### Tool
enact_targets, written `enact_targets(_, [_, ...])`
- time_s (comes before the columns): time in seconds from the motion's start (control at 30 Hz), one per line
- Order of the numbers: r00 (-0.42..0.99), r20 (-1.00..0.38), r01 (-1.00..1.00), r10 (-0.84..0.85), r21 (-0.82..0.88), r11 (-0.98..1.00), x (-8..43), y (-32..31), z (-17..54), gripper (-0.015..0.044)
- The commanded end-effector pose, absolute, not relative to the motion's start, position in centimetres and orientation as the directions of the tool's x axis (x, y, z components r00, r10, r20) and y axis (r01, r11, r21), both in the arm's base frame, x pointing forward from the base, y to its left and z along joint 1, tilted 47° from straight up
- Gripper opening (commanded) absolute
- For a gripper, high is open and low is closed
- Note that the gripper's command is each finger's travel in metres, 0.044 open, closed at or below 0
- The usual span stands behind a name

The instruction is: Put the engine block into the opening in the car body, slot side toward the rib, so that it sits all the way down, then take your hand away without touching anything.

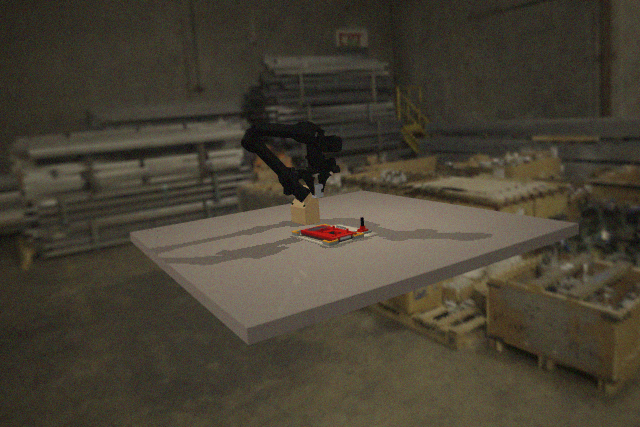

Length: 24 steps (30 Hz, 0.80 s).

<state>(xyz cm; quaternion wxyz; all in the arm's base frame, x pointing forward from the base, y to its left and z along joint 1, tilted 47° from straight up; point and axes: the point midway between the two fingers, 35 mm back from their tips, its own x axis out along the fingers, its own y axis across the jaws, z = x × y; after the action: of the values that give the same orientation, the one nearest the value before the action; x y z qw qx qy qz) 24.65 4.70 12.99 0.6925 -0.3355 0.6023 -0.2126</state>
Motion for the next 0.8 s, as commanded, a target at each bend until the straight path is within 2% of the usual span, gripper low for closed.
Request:
enact_targets(0.0, [0.191,-0.69,-0.198,-0.698,-0.724,0.661,24.75,4.58,12.84,0.0])
enact_targets(0.37, [0.191,-0.69,-0.482,-0.698,-0.686,0.545,24.87,4.23,12.49,0.0])
enact_targets(0.77, [0.191,-0.69,-0.743,-0.698,-0.567,0.356,24.96,3.93,12.19,0.0])
